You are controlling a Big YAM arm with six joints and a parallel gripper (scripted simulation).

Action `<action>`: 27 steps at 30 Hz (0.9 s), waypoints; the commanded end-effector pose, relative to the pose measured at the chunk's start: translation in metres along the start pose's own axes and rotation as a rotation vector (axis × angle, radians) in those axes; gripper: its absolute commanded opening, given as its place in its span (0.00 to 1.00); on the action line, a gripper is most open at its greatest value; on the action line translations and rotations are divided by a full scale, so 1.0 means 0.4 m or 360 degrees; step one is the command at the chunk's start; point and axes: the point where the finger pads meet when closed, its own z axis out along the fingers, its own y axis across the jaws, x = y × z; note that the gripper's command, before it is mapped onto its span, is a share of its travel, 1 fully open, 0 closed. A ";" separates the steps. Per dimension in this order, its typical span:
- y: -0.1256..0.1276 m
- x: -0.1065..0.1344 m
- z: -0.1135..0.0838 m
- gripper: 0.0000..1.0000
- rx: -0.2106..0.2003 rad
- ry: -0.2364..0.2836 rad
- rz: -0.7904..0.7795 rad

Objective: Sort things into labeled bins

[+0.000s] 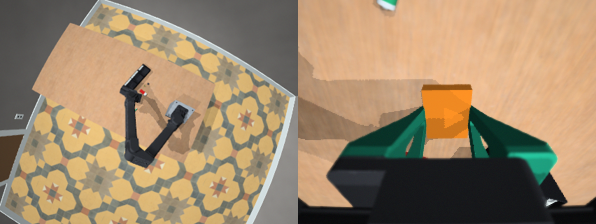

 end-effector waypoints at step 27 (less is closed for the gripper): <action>-0.056 -0.001 -0.176 0.34 0.0072 0.0019 -0.0046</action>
